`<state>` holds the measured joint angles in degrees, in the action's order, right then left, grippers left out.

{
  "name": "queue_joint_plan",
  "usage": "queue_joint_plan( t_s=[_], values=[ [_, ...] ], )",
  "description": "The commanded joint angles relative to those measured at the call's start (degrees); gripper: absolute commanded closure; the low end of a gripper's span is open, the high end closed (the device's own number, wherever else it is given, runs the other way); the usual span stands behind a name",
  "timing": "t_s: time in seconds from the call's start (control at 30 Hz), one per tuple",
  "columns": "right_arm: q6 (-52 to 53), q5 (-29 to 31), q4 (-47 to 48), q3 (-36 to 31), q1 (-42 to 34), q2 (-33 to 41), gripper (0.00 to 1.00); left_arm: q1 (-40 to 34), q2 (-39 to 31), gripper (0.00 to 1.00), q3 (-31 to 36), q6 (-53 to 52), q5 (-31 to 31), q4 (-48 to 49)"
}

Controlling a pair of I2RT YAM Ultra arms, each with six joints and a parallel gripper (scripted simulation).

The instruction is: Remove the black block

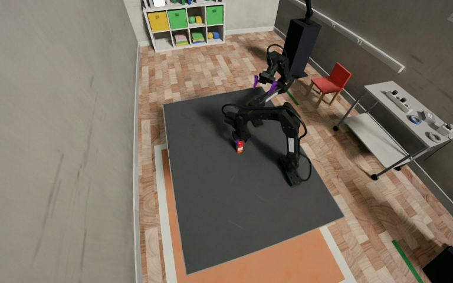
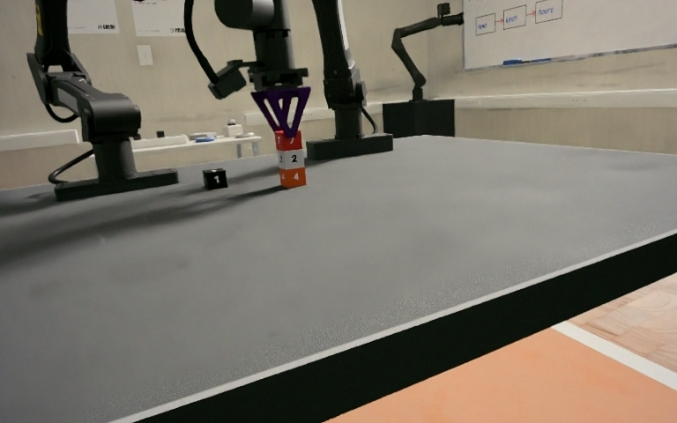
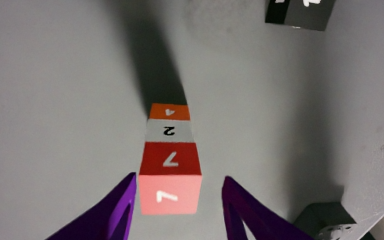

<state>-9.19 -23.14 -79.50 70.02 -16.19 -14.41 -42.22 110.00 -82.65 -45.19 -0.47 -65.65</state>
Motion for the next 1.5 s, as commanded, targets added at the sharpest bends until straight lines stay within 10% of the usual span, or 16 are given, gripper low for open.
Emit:
queue_joint_plan(
  t_s=[0.0,0.17,0.63,1.47],
  values=[
    [-0.11,-0.86,0.12,1.35,0.3,-1.14,0.0,-0.19,-3.02,0.44,-3.67,0.66,0.25,-2.02],
    [-0.11,-0.86,0.12,1.35,0.3,-1.14,0.0,-0.54,-3.26,0.0,-6.67,0.64,0.22,-5.17],
    [-0.11,-0.86,0.12,1.35,0.3,-1.14,0.0,0.76,-1.11,0.0,-12.14,0.75,0.29,-10.49],
    [0.73,2.43,14.32,-5.26,-2.19,-13.32,0.0,23.99,-40.61,0.0,10.53,13.34,7.74,20.08]
  ],
)
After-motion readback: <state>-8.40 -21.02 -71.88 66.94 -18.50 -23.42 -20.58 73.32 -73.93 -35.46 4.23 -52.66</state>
